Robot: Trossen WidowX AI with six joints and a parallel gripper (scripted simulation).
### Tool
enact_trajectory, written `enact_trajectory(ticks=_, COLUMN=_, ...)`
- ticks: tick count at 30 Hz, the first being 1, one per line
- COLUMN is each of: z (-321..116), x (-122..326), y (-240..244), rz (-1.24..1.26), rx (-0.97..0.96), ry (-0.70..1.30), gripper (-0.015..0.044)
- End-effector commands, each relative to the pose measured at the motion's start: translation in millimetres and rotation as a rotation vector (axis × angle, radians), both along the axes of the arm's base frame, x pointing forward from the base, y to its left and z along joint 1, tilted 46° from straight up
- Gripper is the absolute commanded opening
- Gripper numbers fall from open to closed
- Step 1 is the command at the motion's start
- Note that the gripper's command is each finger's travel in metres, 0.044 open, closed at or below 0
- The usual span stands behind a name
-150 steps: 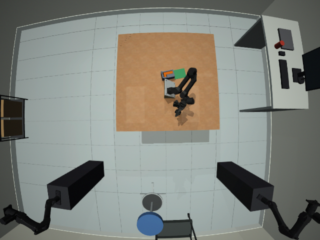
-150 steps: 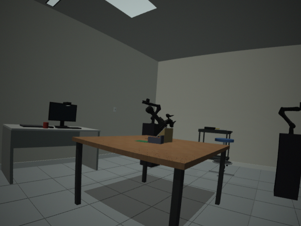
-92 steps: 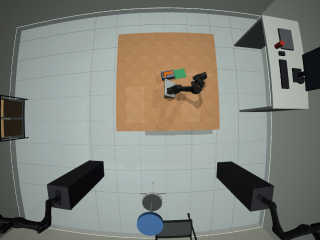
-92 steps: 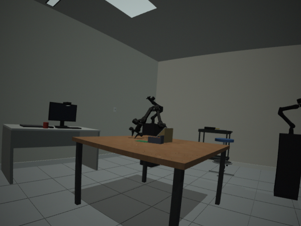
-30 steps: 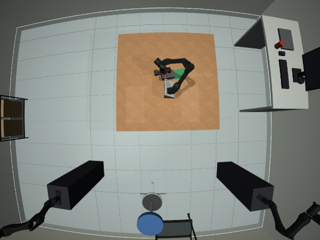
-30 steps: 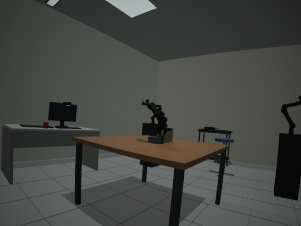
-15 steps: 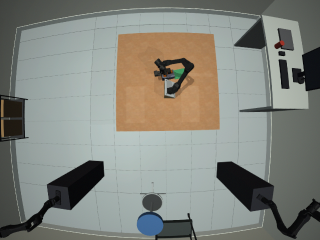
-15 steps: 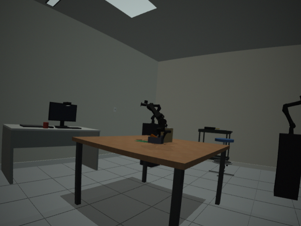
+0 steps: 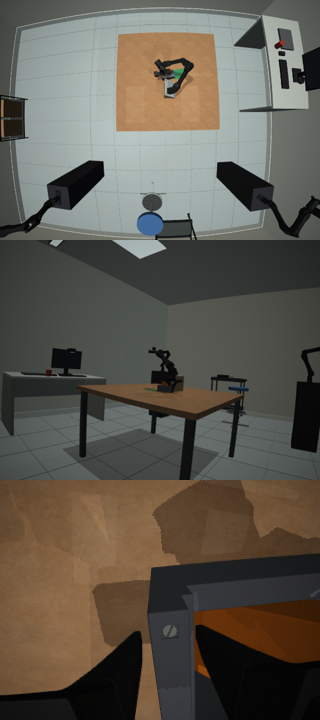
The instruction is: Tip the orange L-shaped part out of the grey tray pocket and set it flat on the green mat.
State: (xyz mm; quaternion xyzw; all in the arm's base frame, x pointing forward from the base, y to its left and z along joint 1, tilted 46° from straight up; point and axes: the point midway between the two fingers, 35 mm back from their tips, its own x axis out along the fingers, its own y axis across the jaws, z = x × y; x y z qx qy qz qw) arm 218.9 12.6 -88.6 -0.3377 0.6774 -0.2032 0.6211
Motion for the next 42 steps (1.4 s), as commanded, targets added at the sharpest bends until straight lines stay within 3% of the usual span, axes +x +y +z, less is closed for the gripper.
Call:
enact_trajectory(ticks=1, z=0, x=-1, y=-3, rz=0.003, rx=-0.011, ry=0.003, gripper=0.0180)
enact_trajectory(ticks=22, z=1, x=-3, y=16, rz=0.003, rx=-0.009, ry=0.003, gripper=0.0180)
enact_trajectory(ticks=31, z=74, x=0, y=76, rz=0.003, rx=-0.006, ry=0.004, gripper=0.0180)
enact_trajectory(ticks=42, z=74, x=-1, y=75, rz=0.007, rx=-0.012, ry=0.007, gripper=0.0180)
